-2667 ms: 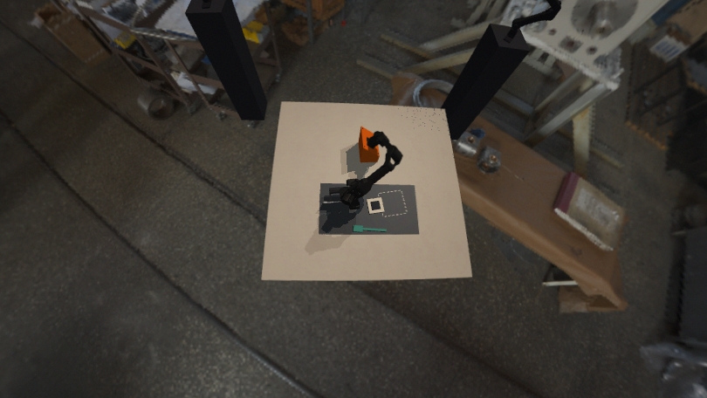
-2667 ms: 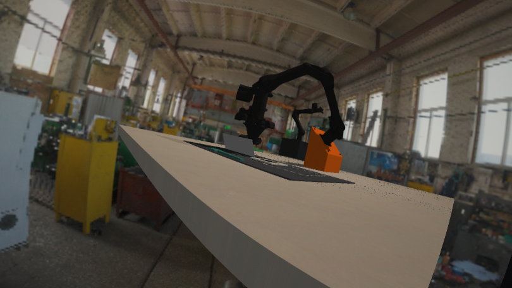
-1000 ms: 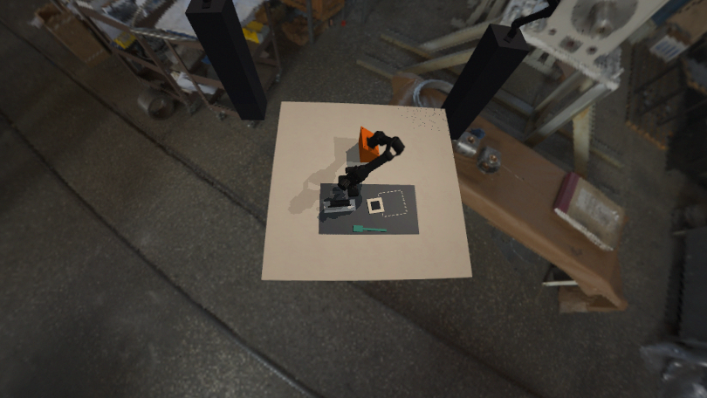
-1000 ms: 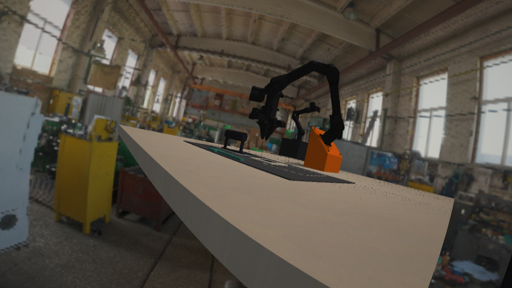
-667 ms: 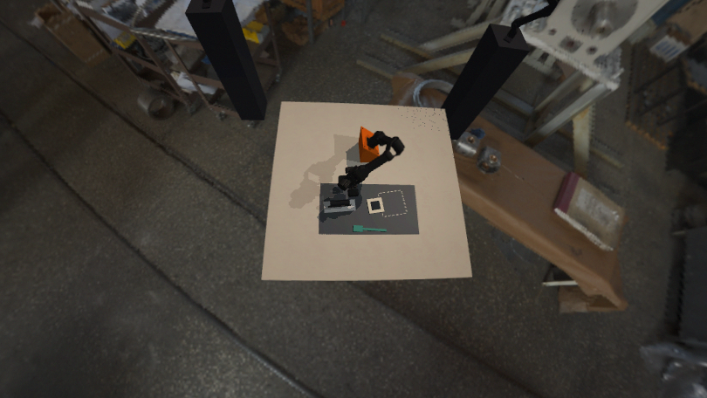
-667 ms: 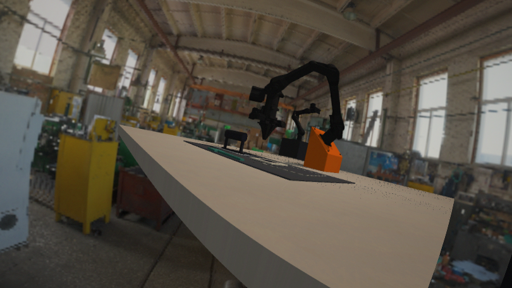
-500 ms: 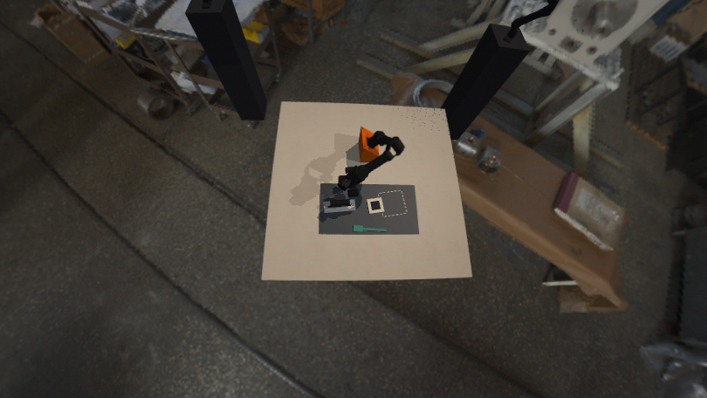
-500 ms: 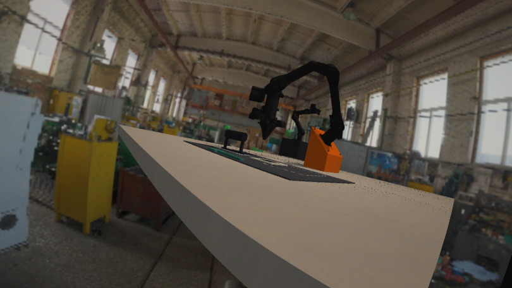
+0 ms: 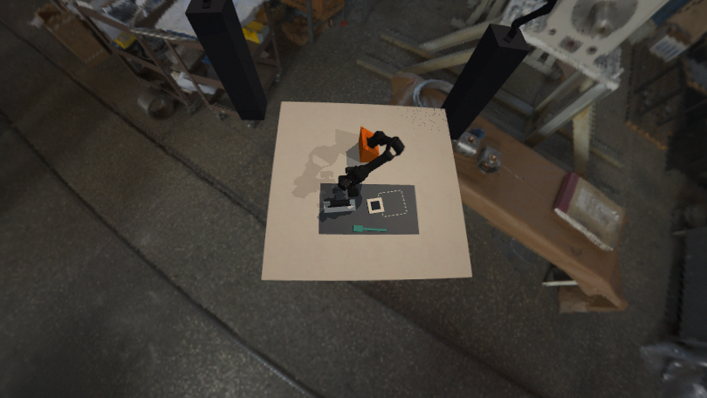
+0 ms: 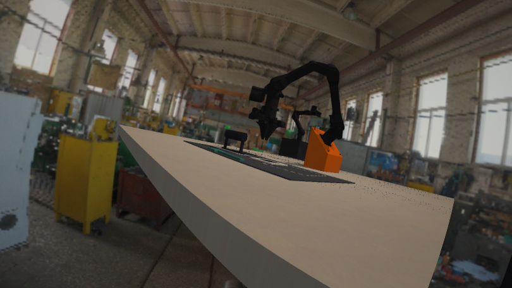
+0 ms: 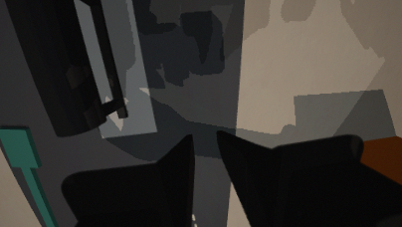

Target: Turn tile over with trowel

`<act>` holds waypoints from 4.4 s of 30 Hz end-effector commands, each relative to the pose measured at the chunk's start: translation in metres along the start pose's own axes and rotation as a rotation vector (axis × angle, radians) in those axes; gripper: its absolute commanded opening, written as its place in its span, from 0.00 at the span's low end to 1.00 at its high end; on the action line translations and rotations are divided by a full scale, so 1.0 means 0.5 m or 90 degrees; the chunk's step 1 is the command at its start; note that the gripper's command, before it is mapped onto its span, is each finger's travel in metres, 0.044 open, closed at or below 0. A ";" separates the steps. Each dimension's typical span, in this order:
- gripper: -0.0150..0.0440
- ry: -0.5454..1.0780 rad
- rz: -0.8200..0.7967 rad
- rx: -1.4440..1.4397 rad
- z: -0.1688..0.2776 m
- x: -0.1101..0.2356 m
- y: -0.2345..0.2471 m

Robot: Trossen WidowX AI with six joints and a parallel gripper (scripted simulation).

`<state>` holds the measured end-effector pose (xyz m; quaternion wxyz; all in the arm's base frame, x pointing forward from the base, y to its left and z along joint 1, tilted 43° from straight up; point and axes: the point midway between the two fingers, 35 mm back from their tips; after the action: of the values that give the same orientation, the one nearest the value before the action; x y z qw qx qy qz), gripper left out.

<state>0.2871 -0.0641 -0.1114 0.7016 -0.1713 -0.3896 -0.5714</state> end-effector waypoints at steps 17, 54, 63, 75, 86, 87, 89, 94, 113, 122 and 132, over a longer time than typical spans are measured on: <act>0.33 0.000 0.000 0.000 0.000 0.000 0.000; 0.71 -0.007 -0.003 -0.001 -0.176 0.059 0.138; 0.71 -0.008 -0.003 -0.001 -0.196 0.057 0.153; 0.71 -0.008 -0.003 -0.001 -0.197 0.018 0.154; 0.71 -0.007 -0.003 -0.001 -0.197 -0.018 0.154; 0.71 -0.007 -0.003 -0.001 -0.197 -0.021 0.154; 0.71 -0.007 -0.004 -0.001 -0.196 -0.025 0.153; 0.53 -0.007 -0.004 -0.001 -0.196 -0.026 0.153; 0.47 -0.007 -0.004 -0.001 -0.196 -0.026 0.153; 0.47 -0.007 -0.003 0.066 -0.196 -0.026 0.153; 0.47 -0.007 -0.002 0.257 -0.196 -0.026 0.153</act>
<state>0.3924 -0.1005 -0.1679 0.7170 -0.0609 -0.4784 -0.5032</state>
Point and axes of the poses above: the point midway between the two fingers, 35 mm back from their tips, its own x axis back along the fingers, its own y axis across the jaws, z = x × y, and after that the axes turned 14 degrees about x, right-handed
